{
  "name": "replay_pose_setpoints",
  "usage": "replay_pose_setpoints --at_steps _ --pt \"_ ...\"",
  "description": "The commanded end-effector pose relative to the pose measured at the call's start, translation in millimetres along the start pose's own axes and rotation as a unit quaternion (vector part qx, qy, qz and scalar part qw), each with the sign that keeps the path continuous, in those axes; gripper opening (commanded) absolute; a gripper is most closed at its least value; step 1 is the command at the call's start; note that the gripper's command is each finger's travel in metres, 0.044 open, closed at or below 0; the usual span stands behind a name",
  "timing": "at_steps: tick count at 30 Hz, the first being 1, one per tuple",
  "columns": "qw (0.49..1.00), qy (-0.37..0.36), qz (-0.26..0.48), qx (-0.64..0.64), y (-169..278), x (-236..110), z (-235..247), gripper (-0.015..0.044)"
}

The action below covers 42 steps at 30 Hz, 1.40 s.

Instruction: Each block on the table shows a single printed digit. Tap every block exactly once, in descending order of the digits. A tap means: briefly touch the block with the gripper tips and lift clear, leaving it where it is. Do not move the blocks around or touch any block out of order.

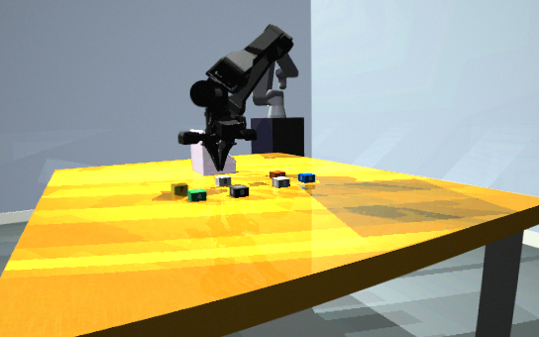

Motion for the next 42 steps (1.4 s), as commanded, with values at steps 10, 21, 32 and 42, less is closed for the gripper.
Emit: replay_pose_setpoints --at_steps 10,21,32,42 --pt "1.000 0.006 -0.004 -0.007 -2 -90 1 0.0020" --pt "1.000 0.010 -0.005 -0.005 0 -91 113 0.0020" --pt "1.000 0.004 -0.003 -0.006 14 -69 160 0.0020" --pt "1.000 0.000 -0.003 -0.007 17 -7 161 0.0020"
Point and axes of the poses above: the point midway between the two fingers, 35 mm back from their tips, its own x axis out along the fingers, its own z axis across the jaws, y = z × x, the point moved 5 cm from there along -x, back along the fingers, and after that the axes turned 3 degrees about x, right-handed, at the moved point
